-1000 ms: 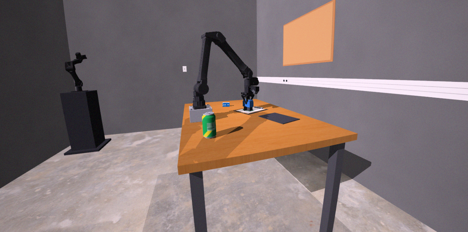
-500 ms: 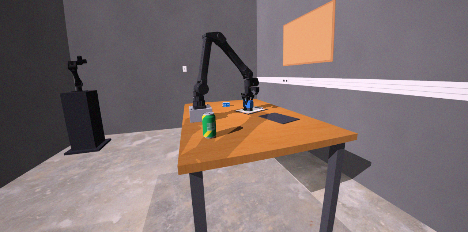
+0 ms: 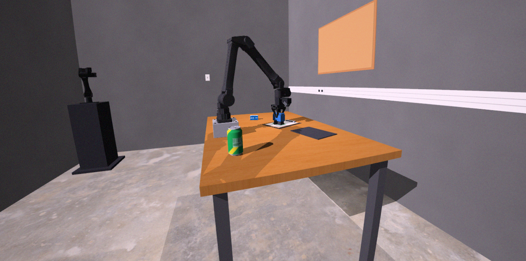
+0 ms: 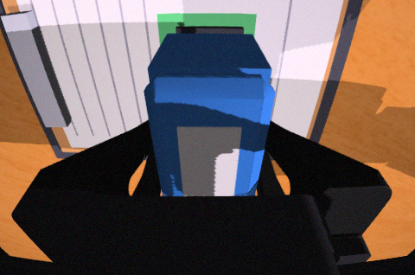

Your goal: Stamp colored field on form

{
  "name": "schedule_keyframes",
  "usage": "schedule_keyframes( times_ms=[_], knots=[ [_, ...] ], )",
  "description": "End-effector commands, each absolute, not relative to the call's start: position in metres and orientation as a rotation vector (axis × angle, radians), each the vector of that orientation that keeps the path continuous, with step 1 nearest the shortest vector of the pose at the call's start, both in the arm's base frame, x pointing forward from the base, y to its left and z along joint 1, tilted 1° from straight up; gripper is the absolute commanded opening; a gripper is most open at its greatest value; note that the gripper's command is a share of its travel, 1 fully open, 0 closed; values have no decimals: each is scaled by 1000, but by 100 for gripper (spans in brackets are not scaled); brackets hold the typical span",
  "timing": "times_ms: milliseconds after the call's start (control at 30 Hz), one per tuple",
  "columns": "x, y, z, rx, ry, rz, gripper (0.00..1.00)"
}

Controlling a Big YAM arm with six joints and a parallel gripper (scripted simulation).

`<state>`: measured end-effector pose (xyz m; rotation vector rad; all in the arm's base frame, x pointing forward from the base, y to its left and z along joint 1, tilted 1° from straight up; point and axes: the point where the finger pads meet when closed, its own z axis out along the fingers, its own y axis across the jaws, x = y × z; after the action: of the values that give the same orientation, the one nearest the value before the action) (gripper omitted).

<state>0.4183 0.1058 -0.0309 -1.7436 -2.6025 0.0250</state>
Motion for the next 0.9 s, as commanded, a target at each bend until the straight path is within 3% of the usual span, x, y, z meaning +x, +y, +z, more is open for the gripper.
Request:
schedule_keyframes(
  times_ms=[0, 867],
  knots=[
    [425, 105, -49, -1746, -2606, 17, 28],
    [425, 105, -62, -1746, -2607, 15, 28]
  ],
)
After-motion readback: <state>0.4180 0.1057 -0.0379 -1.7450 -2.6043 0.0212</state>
